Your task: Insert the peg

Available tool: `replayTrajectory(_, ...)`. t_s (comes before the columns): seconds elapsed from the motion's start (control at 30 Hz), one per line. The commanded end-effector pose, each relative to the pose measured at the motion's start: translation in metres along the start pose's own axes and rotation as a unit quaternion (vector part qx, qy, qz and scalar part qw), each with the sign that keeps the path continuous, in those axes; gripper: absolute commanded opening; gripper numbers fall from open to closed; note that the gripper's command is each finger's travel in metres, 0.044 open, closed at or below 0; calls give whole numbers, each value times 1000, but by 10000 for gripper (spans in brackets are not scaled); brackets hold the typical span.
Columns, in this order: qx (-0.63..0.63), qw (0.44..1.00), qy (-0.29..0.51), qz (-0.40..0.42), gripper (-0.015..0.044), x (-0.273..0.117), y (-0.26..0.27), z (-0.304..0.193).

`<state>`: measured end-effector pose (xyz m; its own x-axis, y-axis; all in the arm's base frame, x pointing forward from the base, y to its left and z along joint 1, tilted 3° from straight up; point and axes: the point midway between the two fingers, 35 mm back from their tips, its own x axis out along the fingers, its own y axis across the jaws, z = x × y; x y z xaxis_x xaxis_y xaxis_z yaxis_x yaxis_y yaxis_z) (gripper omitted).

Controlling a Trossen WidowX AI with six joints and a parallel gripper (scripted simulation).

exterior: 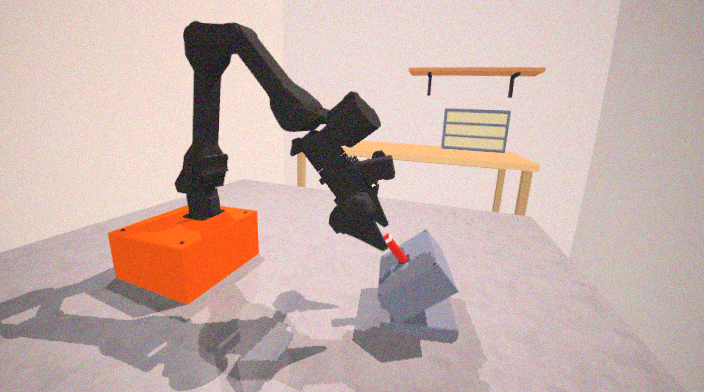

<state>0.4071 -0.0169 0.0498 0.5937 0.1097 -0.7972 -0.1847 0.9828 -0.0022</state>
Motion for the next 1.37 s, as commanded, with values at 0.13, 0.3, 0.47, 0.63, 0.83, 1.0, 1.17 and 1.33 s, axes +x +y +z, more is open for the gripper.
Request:
replayTrajectory(0.13, -3, 1000, -4, 2, 440, -13, 0, 1)
replayTrajectory(0.3, -2, 1000, -4, 1, 440, -19, 0, 2)
replayTrajectory(0.47, -2, 1000, -4, 1, 440, -26, 0, 1)
replayTrajectory(0.63, -2, 1000, -4, 0, 440, -32, 0, 1)
replayTrajectory(0.83, -2, 1000, -5, 0, 440, -40, -1, 1)
replayTrajectory(1.0, -2, 1000, -5, -1, 440, -46, -1, 0)
replayTrajectory(1.17, -1, 1000, -5, -1, 440, -52, -2, -1)
replayTrajectory(1.33, -1, 1000, -5, -1, 440, -57, -2, -1)
